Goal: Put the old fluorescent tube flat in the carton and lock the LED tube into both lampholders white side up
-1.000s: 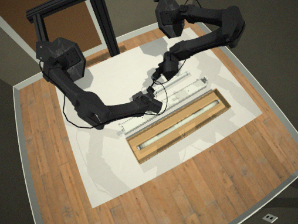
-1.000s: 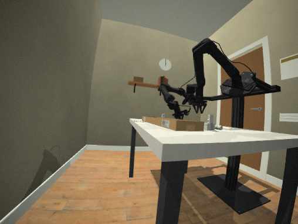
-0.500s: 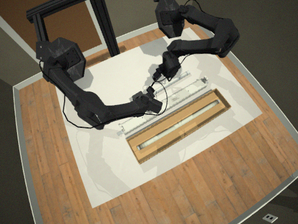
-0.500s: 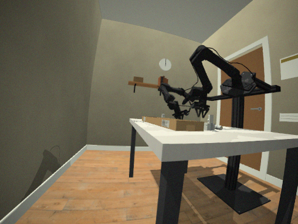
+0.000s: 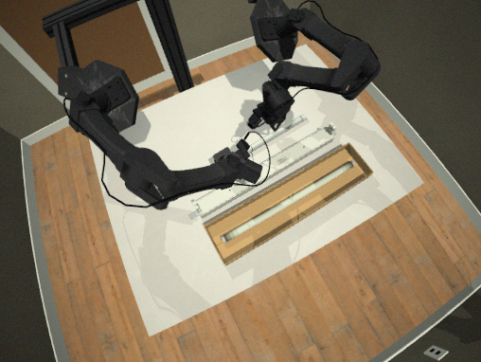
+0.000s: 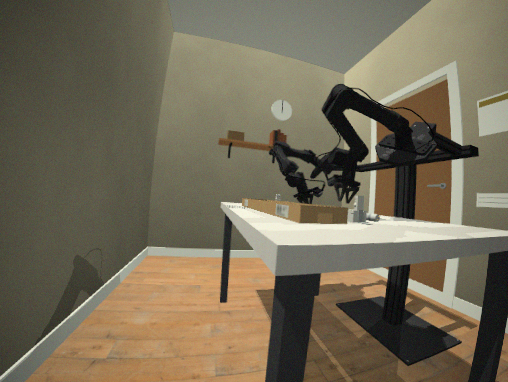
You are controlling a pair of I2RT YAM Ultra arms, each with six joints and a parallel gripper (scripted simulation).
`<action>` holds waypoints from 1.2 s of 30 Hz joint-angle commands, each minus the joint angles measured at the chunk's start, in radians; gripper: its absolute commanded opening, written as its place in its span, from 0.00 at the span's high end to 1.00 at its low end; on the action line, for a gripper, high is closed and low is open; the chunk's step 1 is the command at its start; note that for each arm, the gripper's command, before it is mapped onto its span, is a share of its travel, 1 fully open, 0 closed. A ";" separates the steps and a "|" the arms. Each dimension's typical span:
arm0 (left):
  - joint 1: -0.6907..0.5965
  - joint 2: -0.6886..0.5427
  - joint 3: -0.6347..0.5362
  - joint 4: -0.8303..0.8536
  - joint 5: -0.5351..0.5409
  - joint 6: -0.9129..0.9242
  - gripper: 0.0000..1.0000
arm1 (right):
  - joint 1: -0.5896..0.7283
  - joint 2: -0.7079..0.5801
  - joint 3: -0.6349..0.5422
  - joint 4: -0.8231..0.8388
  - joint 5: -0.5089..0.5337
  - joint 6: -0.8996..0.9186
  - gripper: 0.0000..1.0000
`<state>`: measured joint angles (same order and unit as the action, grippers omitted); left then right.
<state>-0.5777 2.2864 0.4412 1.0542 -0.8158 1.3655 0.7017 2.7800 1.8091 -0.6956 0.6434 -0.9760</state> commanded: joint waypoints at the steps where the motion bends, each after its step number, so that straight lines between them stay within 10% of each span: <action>1: -0.020 0.006 -0.018 0.030 0.014 0.008 0.51 | 0.029 0.027 0.021 0.029 -0.027 -0.004 0.89; 36: 0.131 0.161 0.139 0.127 0.107 0.118 0.51 | 0.012 -0.003 0.005 0.008 -0.016 0.000 0.89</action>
<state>-0.4274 2.4390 0.5697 1.1805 -0.7185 1.4834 0.7017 2.7800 1.8091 -0.6956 0.6434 -0.9760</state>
